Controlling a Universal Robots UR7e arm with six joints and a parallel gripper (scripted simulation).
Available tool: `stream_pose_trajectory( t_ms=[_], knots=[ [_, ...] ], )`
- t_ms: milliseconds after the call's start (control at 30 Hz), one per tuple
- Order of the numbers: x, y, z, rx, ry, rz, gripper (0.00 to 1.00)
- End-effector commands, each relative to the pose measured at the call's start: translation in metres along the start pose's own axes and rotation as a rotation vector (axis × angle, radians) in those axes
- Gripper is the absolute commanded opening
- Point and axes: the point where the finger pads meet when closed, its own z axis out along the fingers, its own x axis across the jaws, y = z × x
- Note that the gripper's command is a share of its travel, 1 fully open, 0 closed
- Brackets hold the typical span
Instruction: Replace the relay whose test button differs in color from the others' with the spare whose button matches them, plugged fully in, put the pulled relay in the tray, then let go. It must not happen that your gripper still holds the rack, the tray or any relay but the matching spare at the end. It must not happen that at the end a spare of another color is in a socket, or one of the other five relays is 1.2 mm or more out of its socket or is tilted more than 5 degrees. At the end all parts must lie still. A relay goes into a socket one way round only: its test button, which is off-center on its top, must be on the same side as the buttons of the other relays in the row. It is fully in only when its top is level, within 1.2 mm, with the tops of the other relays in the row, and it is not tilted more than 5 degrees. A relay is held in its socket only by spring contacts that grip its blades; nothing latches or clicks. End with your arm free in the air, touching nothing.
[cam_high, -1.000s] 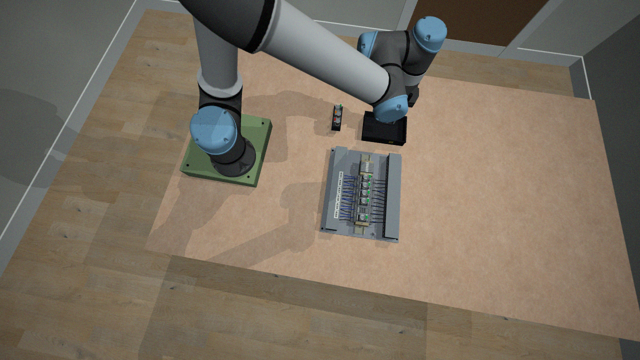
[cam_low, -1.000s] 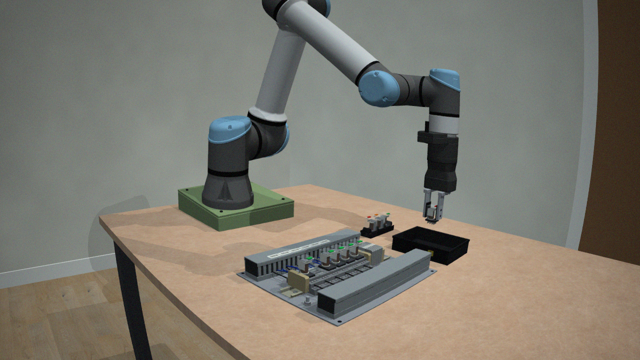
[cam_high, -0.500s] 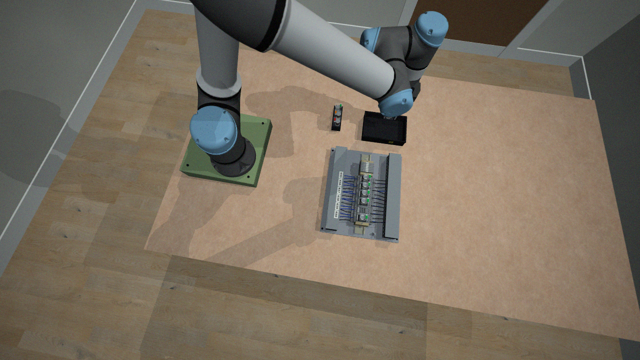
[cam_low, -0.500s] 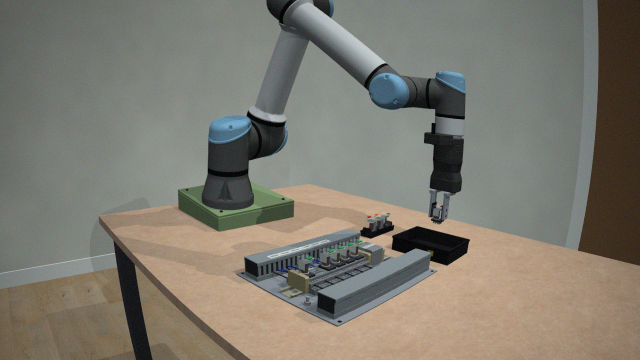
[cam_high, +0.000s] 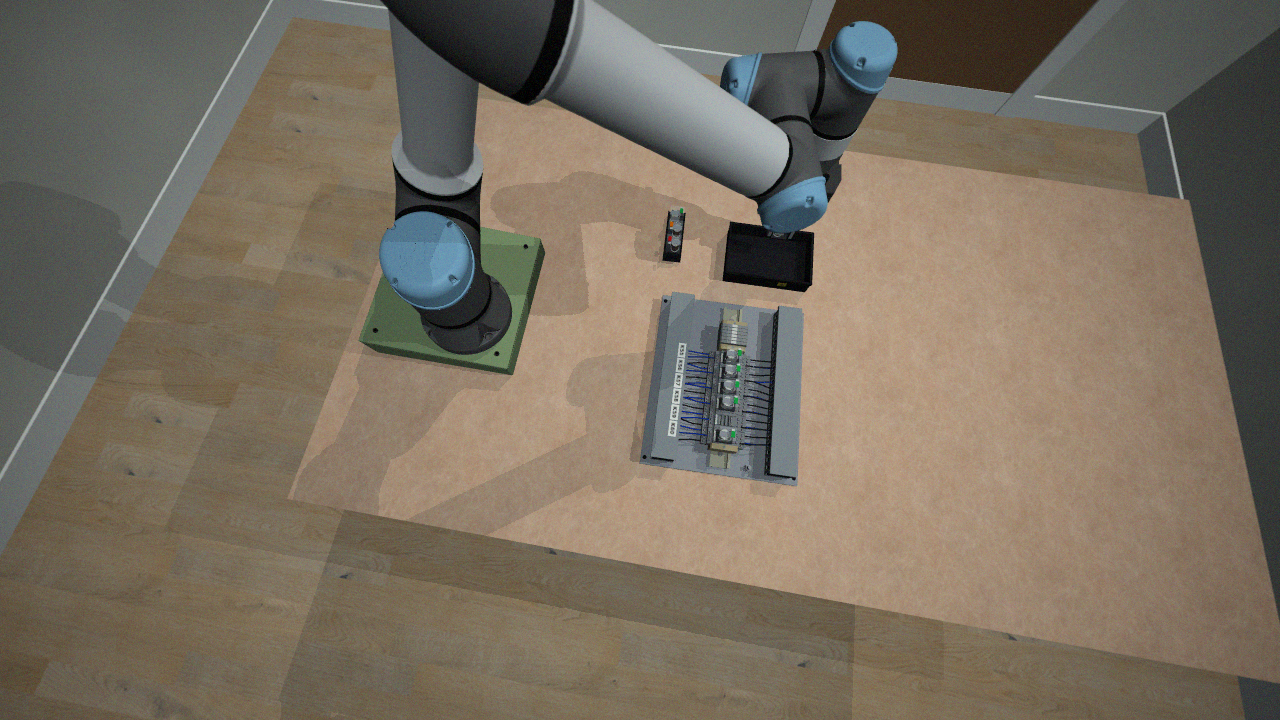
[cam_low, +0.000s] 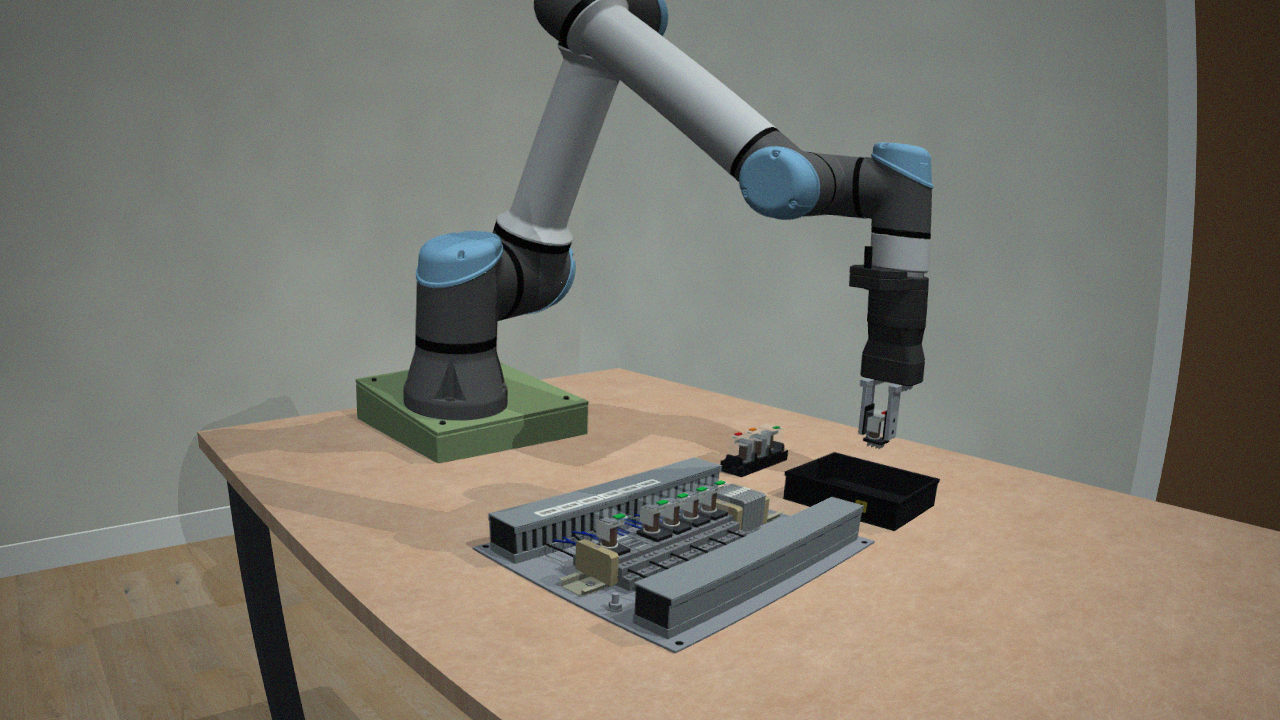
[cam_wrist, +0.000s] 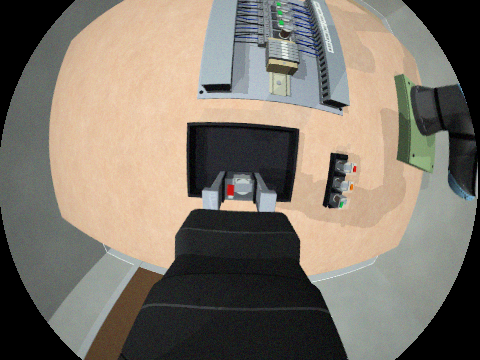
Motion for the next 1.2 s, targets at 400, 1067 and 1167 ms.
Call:
stream_pose_trajectory(
  t_ms=[400,1067,1167],
  knots=[
    [0.001,-0.006,-0.001,0.000,-0.002,0.000,0.00],
    [0.002,-0.012,0.025,0.000,-0.002,0.000,0.00],
    [0.002,-0.013,0.043,0.000,-0.002,0.000,0.00]
  ],
)
